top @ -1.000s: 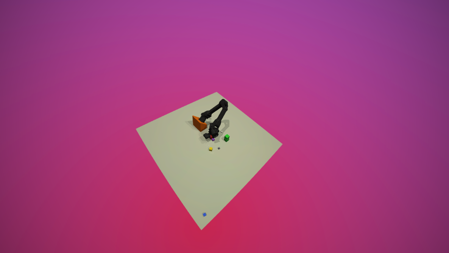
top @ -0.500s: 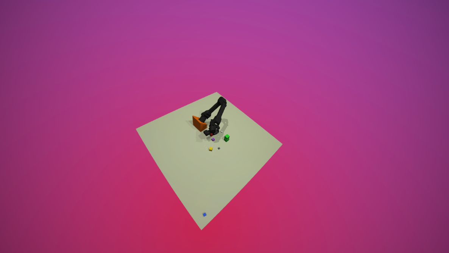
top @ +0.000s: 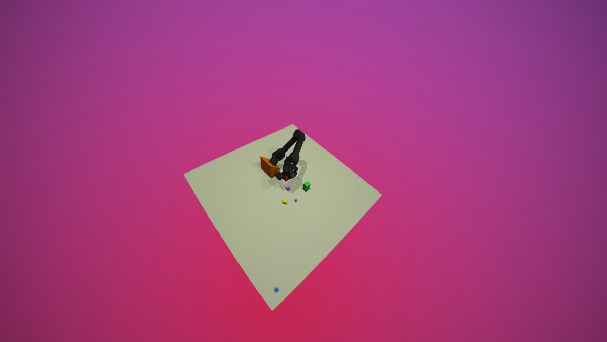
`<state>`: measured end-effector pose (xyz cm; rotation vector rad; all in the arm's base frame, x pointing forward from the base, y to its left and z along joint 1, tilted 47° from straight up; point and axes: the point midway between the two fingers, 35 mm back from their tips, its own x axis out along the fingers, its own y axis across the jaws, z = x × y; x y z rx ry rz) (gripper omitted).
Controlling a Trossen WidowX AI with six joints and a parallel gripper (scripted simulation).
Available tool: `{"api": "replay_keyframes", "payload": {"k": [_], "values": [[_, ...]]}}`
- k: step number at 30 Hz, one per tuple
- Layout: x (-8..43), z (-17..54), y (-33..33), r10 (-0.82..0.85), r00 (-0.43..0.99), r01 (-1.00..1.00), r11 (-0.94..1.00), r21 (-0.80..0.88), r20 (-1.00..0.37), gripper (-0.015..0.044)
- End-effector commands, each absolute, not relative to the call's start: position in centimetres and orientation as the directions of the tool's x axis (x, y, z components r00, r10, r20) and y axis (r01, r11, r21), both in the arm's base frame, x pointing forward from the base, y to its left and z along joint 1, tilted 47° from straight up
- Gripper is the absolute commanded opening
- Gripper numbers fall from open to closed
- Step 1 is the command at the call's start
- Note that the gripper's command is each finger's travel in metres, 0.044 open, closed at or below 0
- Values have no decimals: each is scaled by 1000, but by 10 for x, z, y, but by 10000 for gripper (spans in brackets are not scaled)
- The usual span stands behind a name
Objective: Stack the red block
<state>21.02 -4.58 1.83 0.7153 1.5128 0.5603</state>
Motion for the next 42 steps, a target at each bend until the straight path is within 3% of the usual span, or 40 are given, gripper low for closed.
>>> {"api": "replay_keyframes", "payload": {"k": [1,32,42], "values": [[210,20,-48,726,0,99,685,722,-688,0],[336,95,17,721,8,95,690,718,-693,0],[347,106,38,730,4,94,681,727,-684,0]]}}
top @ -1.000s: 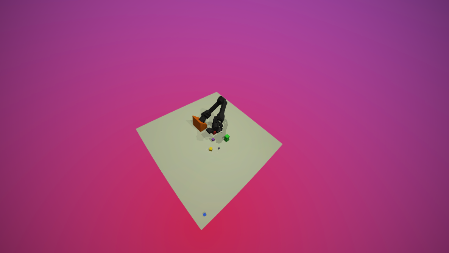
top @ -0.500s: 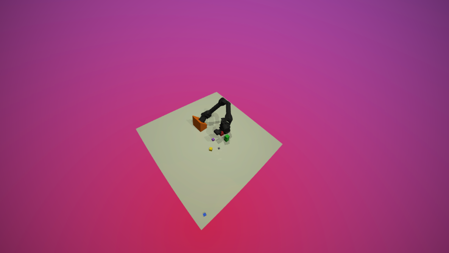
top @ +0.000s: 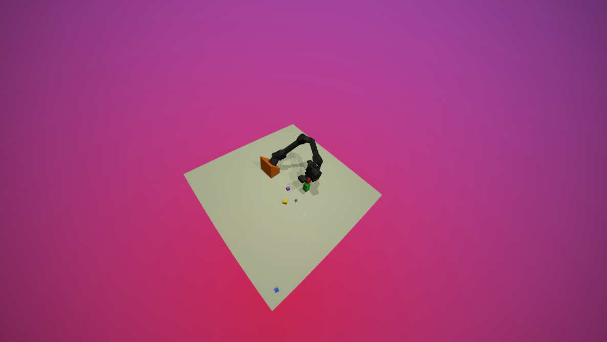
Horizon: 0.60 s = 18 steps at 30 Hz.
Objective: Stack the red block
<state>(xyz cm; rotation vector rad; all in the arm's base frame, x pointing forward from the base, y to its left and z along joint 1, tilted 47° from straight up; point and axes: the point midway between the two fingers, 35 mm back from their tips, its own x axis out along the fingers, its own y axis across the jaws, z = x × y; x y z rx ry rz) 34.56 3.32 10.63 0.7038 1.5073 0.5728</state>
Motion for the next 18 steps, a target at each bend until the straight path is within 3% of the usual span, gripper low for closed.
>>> {"api": "replay_keyframes", "payload": {"k": [1,18], "values": [[347,105,38,730,4,94,681,727,-684,0],[347,85,60,730,4,93,680,727,-683,0]]}}
